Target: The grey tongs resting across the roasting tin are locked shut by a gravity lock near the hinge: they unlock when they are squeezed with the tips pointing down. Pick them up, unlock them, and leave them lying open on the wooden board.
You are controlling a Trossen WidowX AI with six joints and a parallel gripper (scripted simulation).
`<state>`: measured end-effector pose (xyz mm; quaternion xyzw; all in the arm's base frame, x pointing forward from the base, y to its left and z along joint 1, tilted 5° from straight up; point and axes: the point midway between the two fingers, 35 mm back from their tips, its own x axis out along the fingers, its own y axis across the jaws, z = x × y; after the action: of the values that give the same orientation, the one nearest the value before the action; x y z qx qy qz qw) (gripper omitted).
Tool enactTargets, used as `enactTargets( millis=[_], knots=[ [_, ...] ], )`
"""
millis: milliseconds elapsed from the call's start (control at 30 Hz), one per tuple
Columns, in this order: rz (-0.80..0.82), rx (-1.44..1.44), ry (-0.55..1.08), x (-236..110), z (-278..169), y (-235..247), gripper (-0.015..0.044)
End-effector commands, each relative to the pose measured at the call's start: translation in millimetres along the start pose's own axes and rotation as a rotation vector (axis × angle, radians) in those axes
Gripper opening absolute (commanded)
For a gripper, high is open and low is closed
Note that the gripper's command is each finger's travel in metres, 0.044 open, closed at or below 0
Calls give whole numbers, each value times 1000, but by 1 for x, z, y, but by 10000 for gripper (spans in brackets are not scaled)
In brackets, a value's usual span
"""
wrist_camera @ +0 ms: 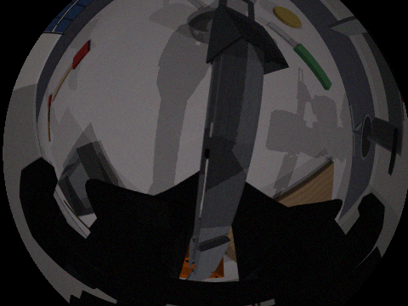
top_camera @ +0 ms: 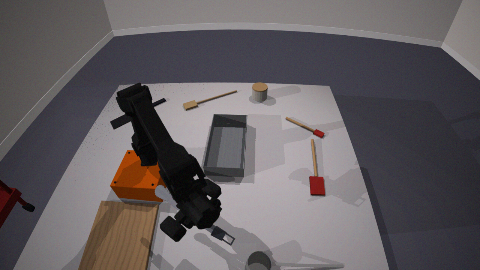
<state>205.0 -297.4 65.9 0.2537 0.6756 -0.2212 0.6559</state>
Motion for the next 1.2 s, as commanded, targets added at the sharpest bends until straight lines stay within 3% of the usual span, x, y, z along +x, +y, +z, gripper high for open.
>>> enactTargets(
  millis=[0, 567, 1167],
  knots=[
    [-9, 40, -2, -2, -10, -28, -150],
    [-19, 216, -3, -4, -63, -123, -150],
    [-24, 392, 8, -4, -148, -202, -150]
  ],
)
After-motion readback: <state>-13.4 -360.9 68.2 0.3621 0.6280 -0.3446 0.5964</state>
